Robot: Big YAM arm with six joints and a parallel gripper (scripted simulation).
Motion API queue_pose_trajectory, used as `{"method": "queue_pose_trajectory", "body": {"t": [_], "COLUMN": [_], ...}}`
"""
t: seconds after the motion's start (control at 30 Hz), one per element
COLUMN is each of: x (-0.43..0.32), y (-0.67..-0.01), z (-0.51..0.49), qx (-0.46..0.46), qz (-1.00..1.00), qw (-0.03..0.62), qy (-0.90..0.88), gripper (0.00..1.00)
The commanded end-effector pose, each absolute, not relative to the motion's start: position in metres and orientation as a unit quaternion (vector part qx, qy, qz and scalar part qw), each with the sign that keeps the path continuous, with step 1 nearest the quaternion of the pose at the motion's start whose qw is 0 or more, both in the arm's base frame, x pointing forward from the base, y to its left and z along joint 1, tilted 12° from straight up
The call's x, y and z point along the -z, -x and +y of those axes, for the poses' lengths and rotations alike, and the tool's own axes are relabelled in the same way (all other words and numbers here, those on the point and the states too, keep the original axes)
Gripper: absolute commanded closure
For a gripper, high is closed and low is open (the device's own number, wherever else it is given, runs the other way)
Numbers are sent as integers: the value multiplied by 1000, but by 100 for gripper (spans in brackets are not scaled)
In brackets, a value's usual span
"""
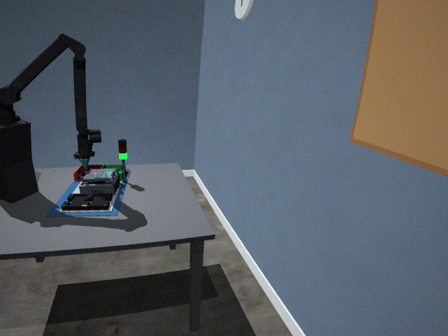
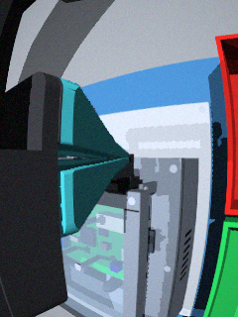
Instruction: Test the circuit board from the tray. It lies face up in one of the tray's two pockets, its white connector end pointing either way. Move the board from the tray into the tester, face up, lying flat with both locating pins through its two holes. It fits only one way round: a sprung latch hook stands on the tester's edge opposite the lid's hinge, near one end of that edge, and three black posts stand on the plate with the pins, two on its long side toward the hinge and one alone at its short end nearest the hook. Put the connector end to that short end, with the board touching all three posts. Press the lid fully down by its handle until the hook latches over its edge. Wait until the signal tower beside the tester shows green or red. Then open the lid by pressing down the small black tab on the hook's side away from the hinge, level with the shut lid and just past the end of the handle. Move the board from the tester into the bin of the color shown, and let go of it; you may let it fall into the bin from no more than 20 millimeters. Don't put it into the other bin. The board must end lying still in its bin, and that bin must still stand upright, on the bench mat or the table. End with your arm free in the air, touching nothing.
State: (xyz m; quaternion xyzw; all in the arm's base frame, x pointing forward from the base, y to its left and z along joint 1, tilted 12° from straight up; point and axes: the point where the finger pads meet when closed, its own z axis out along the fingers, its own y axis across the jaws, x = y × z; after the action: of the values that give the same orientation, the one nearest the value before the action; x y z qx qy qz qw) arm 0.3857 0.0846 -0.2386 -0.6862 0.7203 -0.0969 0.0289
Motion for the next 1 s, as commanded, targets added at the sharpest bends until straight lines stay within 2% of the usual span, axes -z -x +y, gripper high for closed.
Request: {"method": "queue_pose_trajectory", "body": {"t": [0.0, 0.97], "x": [242, 244], "y": [-386, -388], "z": [82, 81], "qx": [95, 96], "qz": [721, 721], "qw": [27, 30], "qy": [686, 685], "gripper": [100, 100]}}
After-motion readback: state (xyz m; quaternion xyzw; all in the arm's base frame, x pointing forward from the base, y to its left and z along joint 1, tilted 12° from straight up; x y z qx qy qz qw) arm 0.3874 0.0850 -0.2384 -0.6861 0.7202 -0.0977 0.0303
